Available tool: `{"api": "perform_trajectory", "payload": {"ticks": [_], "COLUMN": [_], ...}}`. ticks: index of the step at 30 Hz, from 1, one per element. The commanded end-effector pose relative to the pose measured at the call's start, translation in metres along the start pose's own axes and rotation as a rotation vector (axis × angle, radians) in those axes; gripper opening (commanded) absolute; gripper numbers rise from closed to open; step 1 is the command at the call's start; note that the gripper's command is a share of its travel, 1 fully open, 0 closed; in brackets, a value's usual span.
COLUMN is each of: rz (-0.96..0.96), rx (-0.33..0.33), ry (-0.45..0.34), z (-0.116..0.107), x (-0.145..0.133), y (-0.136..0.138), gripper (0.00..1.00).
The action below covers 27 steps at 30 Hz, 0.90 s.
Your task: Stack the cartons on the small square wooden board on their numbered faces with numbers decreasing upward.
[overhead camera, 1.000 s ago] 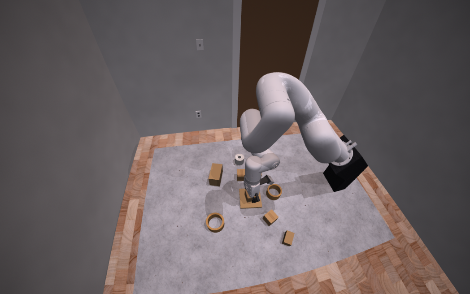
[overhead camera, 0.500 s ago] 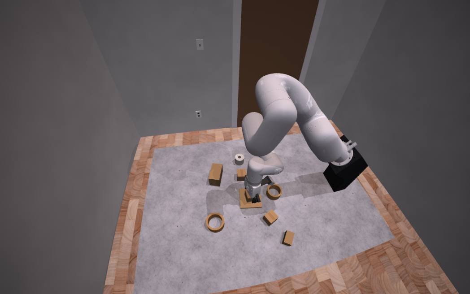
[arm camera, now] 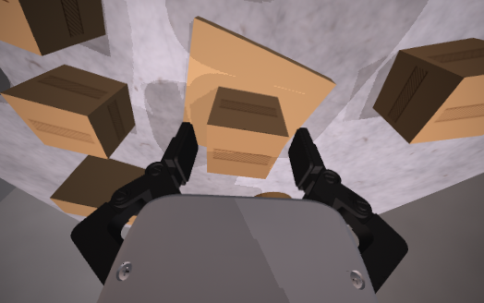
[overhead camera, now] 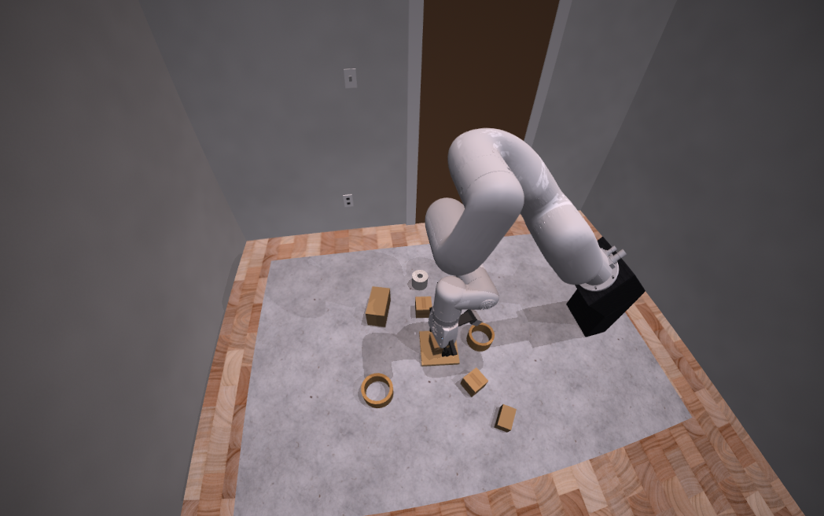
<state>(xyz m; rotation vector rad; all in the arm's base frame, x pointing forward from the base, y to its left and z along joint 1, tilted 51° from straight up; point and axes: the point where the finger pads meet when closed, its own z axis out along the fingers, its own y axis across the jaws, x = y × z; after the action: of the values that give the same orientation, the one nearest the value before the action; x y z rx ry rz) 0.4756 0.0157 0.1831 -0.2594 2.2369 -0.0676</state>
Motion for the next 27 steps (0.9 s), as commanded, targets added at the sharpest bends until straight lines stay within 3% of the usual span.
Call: {"api": "perform_trajectory", "payload": {"ticks": [1,10,27], "rz": [0.0,0.0,0.0], "rx": [0.001,0.003,0.001], "ry": [-0.002,-0.002,-0.005], "z": [-0.006,-0.043,-0.059], "x": [-0.001,-0.001,-0.001], "y": [0.001,0.003,0.003], "gripper": [1.0,1.0,1.0]}}
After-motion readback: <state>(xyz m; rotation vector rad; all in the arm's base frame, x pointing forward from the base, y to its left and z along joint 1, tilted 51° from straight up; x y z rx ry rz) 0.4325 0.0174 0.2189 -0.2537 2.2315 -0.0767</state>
